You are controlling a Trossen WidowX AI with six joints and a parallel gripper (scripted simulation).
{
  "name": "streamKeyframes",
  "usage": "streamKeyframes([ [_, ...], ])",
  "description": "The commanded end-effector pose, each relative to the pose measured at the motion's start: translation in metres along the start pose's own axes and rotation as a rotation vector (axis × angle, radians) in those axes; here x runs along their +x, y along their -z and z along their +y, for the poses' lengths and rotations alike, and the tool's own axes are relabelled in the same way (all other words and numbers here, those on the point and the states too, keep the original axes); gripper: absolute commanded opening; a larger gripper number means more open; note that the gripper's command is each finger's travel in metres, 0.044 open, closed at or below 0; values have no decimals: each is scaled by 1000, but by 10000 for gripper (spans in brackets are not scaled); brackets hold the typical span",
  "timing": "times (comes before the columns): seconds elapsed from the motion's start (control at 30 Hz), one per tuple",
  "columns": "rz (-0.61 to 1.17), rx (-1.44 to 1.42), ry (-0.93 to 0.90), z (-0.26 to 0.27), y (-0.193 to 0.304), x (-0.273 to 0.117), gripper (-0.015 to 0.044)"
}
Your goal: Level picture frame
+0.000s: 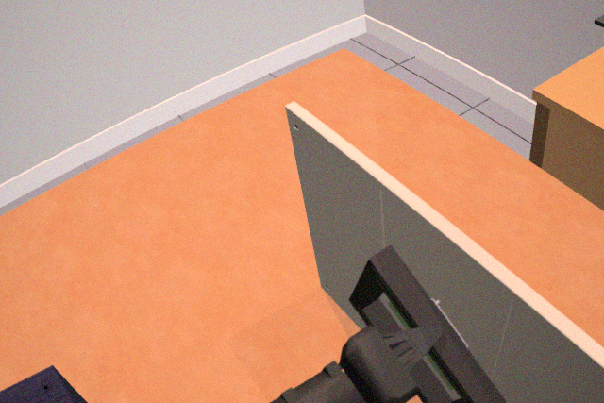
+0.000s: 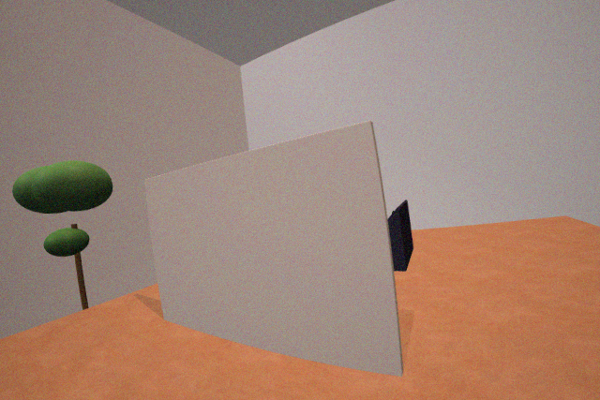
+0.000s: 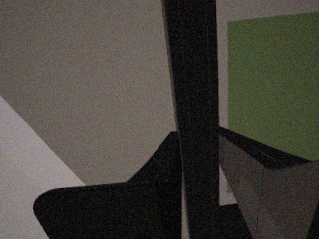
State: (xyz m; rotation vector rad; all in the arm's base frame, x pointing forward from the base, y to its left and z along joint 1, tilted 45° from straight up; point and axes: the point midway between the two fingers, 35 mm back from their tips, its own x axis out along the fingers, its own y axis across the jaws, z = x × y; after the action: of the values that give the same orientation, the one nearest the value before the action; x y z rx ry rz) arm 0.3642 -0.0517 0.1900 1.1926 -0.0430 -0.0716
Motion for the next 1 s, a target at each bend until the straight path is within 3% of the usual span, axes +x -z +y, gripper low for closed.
streamKeyframes([
  [0.0, -2, 4, 1, 1, 0, 0, 0],
  [0.97, -2, 4, 1, 9, 0, 0, 0],
])
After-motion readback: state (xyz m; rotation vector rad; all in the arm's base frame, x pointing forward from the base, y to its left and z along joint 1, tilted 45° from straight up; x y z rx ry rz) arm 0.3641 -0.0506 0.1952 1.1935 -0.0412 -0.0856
